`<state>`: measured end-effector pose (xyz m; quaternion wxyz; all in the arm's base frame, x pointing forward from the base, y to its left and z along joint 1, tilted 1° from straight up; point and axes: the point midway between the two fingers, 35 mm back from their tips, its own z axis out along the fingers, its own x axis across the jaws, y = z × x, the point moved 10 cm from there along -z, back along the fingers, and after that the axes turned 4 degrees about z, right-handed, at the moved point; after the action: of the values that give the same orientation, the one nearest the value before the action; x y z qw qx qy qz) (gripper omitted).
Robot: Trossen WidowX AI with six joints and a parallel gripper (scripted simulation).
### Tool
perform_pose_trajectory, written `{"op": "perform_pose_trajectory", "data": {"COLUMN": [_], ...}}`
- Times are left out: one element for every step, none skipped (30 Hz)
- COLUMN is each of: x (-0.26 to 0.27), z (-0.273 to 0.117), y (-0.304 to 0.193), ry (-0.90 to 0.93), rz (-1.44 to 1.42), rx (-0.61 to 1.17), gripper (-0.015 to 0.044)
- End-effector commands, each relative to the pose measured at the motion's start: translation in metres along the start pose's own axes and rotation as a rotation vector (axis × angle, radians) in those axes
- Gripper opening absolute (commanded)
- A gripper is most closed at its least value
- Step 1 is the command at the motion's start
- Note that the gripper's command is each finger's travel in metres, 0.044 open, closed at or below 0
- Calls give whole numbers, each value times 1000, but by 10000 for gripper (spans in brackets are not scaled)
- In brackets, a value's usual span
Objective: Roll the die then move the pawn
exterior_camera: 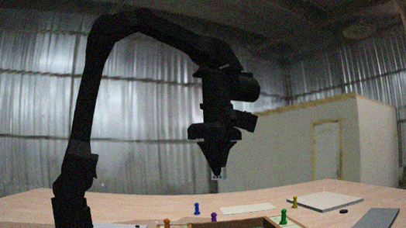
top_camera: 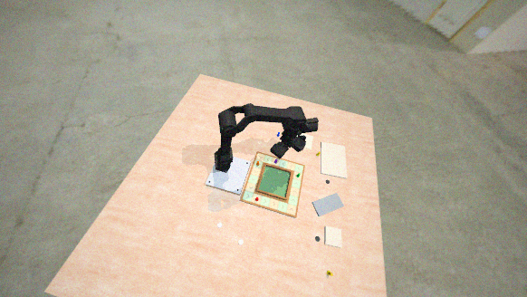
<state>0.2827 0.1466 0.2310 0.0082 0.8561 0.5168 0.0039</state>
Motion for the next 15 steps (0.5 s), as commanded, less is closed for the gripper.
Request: {"op": "perform_pose_trajectory", "data": {"x": [-19,-23,-27,-32,-36,-41,-45,-50,-54,-59,-64,-69,-73,-78,-83], "z": [3,4,6,7,8,10,11,12,14,15,16,17,19,20,21], "y": [16,19,22,26,29,32,35,38,41,43,46,49,51,53,55], "ry": [7,6,6,5,5,4,4,3,3,2,2,1,0,0,-1], "rz": [-63,-79,-94,-110,-125,-141,-156,-172,-187,-203,-218,-234,-249,-265,-280], "rx": [-5,-5,-6,-6,-6,-7,-7,-7,-8,-8,-8,-8,-9,-9,-9], "gripper": [0,0,0,0,0,0,0,0,0,0,0,0,0,0,0]}}
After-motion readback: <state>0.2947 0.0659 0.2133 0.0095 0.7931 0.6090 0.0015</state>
